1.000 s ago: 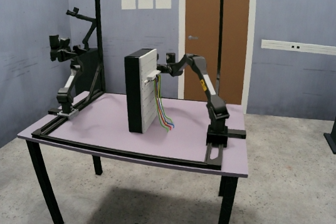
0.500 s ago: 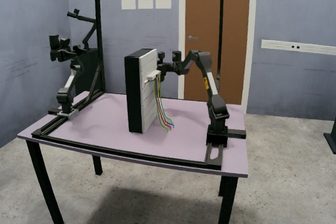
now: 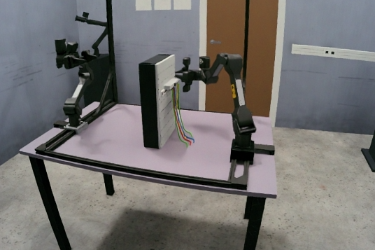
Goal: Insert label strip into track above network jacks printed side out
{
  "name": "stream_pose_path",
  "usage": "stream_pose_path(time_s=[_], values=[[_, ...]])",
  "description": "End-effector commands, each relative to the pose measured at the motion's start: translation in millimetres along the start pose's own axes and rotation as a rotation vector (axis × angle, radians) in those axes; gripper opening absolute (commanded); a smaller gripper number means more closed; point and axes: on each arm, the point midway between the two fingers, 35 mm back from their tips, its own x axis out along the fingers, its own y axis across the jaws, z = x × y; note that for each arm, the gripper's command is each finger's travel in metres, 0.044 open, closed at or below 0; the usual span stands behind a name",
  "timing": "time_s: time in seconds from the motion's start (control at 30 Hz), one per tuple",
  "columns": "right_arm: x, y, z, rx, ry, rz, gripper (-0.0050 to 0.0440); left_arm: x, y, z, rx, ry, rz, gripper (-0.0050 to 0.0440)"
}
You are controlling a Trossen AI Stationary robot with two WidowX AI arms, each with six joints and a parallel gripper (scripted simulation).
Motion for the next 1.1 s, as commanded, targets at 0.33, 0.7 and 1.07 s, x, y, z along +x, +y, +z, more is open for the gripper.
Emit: stream_pose_path(time_s=[0.33,0.7,1.07], values=[[-0.1,0.5,3.2,-0.009,0.0,0.003,0.044,-41.8,-13.0,30.2,-0.023,0.003,-0.018,-0.005],[-0.1,0.5,3.2,-0.009,0.0,0.003,0.044,-64.3,-9.1,48.3,-0.023,0.006,-0.017,-0.005],[-0.1,0.5,3.2,-0.009,0.0,0.003,0.044,-77.4,-6.2,62.1,-0.039,0.001,-0.018,-0.005]])
